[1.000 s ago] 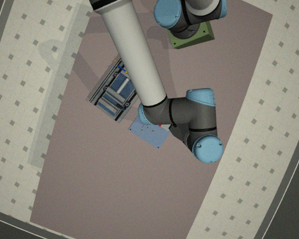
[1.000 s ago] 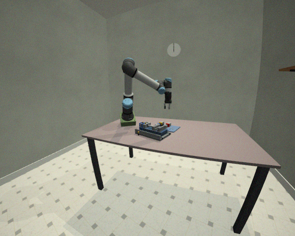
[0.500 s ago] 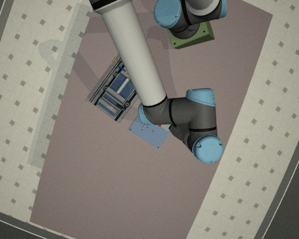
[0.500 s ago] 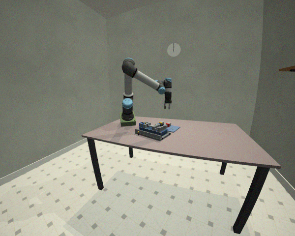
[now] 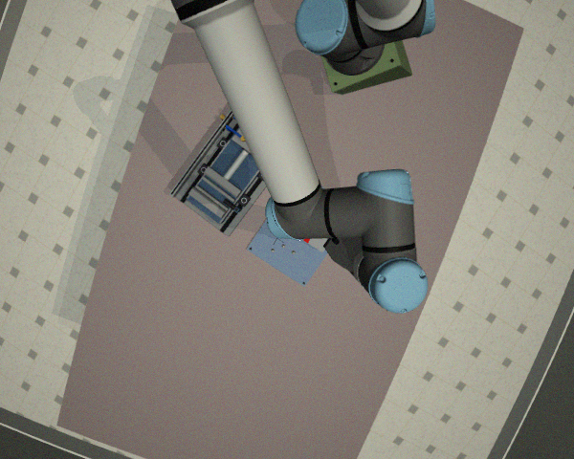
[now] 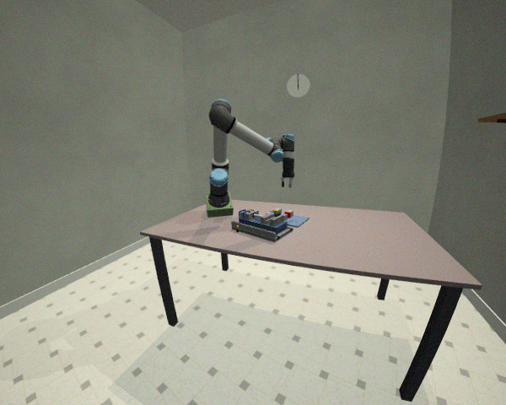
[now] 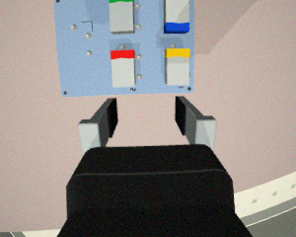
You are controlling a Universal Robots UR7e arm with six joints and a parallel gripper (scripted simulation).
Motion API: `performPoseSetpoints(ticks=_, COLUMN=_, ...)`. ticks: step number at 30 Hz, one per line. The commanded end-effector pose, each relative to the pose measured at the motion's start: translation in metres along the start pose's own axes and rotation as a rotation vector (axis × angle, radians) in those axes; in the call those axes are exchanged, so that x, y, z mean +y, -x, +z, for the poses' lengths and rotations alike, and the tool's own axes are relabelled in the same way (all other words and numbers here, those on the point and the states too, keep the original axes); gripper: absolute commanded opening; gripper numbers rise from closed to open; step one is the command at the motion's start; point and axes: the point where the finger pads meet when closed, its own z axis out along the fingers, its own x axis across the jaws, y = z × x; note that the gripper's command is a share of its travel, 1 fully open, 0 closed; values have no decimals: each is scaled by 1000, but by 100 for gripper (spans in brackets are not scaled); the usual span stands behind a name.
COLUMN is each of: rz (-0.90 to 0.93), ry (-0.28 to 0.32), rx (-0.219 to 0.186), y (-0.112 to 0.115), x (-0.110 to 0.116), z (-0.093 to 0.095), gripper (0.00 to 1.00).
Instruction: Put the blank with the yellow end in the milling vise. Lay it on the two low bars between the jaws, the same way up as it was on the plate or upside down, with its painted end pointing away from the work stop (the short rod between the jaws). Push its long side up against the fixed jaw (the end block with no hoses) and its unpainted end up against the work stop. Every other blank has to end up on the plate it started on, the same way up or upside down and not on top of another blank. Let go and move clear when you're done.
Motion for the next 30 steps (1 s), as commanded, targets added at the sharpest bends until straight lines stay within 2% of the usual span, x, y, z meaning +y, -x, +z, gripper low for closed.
performPoseSetpoints(ticks=1, rz=0, ry=1, rx=-1, y=0, x=-2, z=25, gripper=100)
performPoseSetpoints(ticks=3, rz=0, ry=1, rx=-1, y=1, x=-4, z=43, gripper=100)
performPoseSetpoints(ticks=30, rz=0, ry=1, rx=-1, y=1, x=-3, z=36, gripper=100)
